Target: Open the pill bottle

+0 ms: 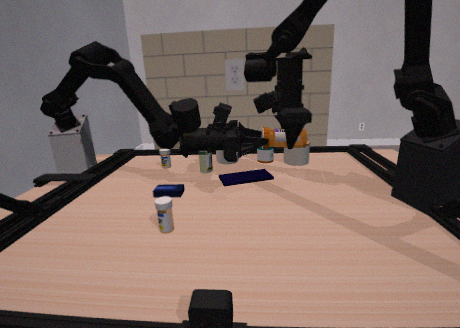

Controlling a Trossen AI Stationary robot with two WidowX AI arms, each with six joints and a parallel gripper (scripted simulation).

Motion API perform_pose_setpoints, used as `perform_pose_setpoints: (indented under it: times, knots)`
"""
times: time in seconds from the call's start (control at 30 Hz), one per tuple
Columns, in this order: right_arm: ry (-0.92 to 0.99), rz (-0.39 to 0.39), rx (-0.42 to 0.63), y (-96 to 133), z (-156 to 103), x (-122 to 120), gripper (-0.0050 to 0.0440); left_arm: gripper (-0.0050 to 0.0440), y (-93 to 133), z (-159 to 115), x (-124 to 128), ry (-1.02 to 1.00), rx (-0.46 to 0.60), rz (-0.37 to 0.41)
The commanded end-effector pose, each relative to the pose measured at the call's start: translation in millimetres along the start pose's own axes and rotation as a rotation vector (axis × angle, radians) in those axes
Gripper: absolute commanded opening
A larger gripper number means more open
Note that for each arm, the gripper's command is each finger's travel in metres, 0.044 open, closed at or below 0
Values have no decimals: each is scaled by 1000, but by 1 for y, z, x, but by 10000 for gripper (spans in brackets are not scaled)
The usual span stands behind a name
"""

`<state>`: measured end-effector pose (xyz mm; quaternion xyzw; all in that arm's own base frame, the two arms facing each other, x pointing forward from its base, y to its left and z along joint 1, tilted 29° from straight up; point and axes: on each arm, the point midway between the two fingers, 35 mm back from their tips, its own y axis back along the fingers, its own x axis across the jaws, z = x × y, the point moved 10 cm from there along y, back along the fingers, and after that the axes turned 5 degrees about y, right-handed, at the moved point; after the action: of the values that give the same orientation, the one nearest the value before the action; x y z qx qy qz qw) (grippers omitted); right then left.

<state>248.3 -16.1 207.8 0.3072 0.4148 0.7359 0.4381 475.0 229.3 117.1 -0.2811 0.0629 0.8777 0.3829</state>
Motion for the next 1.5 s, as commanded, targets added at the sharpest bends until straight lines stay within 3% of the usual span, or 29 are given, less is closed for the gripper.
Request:
perform_pose_setpoints:
  times: [0.0,0.5,1.13,1.43,1.47]
  knots:
    - [-3,-1,-7,1,0,0,0,307,-1,-2,1,4,3,-1]
    - [-3,-1,-7,1,0,0,0,220,-1,-2,1,4,3,-1]
    - [-3,-1,-7,1,0,0,0,220,-1,-2,1,4,3,-1]
    - [-3,-1,-7,1,0,0,0,4,-16,-2,1,4,3,-1]
    - [-3,-1,-7,1,0,0,0,0,-17,-2,1,4,3,-1]
